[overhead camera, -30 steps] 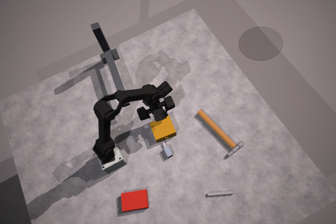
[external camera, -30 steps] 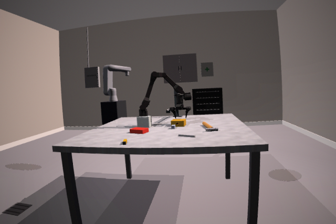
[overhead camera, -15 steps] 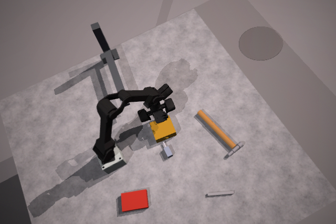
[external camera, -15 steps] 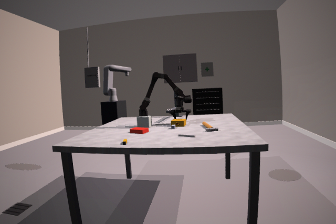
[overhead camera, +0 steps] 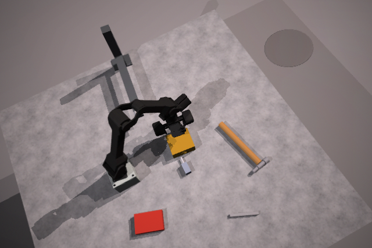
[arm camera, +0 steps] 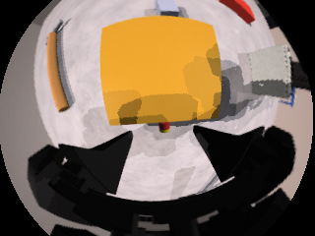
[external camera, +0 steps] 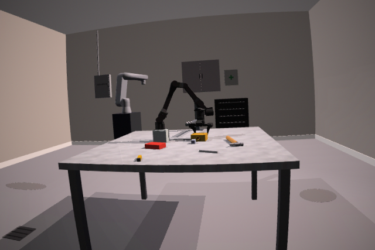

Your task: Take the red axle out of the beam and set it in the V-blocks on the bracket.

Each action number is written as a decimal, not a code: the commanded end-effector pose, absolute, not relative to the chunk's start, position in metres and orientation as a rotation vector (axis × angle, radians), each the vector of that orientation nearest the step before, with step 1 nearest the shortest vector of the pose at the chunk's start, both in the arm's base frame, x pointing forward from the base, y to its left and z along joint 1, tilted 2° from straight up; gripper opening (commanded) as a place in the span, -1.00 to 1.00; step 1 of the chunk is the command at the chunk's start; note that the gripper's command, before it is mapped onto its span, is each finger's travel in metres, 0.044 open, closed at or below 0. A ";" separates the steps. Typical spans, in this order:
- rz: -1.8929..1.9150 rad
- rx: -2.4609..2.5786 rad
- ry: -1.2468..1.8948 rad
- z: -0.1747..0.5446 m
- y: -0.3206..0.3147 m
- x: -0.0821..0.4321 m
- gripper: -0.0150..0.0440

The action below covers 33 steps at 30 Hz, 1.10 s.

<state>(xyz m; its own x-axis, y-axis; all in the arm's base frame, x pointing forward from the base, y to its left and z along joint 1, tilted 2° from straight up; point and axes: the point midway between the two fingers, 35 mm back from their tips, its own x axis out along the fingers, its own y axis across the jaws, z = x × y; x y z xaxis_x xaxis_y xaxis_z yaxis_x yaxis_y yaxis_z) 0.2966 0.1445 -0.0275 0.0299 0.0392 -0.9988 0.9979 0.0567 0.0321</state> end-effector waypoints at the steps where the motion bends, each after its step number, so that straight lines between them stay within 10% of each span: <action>1: -1.133 1.210 1.242 -0.029 0.144 0.296 1.00; 6: -1.133 1.210 1.242 -0.029 0.144 0.296 1.00; 21: -1.127 1.208 1.241 -0.028 0.144 0.296 -0.33; 33: -1.127 1.208 1.241 -0.028 0.146 0.296 -0.49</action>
